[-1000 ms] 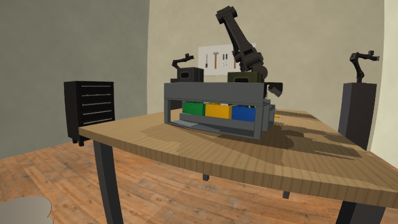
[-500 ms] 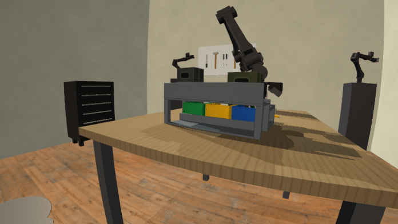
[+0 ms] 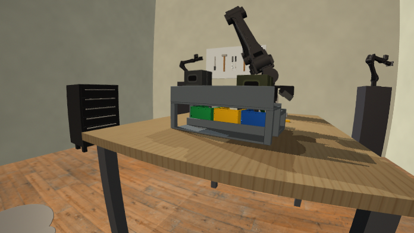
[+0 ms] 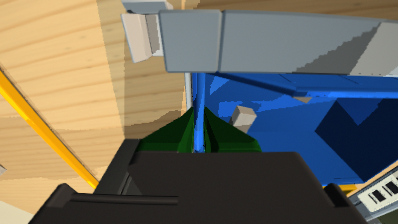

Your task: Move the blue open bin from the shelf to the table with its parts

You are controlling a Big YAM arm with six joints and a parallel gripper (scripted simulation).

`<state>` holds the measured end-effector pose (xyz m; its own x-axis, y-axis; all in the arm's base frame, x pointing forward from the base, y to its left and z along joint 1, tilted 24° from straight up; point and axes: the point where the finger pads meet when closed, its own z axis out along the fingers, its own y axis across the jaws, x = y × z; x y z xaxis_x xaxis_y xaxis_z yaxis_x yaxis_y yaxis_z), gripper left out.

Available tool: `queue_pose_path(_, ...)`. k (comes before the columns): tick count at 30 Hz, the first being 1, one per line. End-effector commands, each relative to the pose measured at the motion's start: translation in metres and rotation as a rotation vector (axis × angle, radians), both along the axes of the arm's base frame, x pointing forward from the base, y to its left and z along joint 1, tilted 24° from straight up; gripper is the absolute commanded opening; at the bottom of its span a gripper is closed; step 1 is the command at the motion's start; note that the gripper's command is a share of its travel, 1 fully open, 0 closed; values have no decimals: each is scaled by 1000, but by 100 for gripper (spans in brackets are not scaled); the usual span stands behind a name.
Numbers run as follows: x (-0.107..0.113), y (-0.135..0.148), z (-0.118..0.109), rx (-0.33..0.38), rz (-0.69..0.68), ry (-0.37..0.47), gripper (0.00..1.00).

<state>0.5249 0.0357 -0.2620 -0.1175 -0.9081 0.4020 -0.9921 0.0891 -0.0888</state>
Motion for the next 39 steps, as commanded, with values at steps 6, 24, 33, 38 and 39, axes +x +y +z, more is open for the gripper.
queue_pose_path(6, 7, -7, 3, 3, -21, -2, 0)
queue_pose_path(24, 5, 10, 20, 5, 0, -15, 0)
queue_pose_path(33, 4, 15, 23, 5, 6, -14, 0)
queue_pose_path(38, 4, 16, 26, 5, 6, -16, 0)
queue_pose_path(39, 4, 16, 26, 5, 6, -16, 0)
